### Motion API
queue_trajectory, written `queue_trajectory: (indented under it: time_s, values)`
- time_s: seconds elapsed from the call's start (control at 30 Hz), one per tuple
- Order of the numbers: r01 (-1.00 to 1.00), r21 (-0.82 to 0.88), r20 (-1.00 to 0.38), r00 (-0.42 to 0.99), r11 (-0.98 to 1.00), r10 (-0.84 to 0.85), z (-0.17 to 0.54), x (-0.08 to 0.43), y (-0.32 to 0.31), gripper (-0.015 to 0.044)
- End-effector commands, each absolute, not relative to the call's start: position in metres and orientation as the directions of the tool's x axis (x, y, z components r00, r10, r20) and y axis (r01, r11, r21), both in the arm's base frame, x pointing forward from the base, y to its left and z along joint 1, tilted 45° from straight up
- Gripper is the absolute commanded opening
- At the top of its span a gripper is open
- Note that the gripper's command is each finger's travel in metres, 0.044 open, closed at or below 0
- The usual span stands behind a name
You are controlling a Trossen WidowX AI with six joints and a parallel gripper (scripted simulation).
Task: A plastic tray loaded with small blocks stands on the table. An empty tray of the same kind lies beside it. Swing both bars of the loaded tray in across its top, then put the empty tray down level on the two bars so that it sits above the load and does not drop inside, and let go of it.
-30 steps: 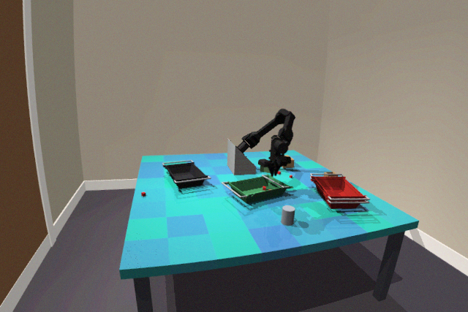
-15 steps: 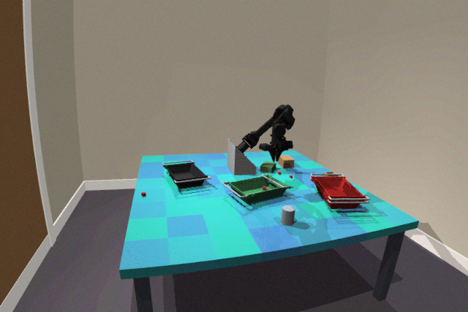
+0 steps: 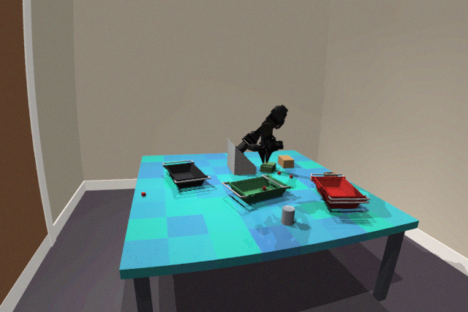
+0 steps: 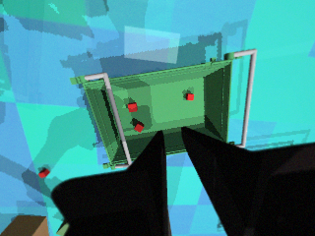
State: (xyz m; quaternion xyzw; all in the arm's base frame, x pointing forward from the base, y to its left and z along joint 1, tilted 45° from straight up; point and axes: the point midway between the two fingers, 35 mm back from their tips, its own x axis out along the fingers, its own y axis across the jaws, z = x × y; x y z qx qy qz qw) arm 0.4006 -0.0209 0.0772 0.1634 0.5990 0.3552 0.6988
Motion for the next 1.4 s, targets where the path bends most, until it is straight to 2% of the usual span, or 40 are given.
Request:
queue_trajectory:
  time_s: [0.0,0.3,1.37]
  values:
    - [-0.294,0.660,-0.722,0.009,0.692,0.692,0.017,0.416,-0.045,0.0083]
    - [-0.313,0.664,-0.717,-0.007,0.680,0.697,-0.108,0.426,-0.085,0.0083]
    - [-0.313,0.666,-0.715,-0.007,0.677,0.699,-0.153,0.425,-0.043,0.0083]
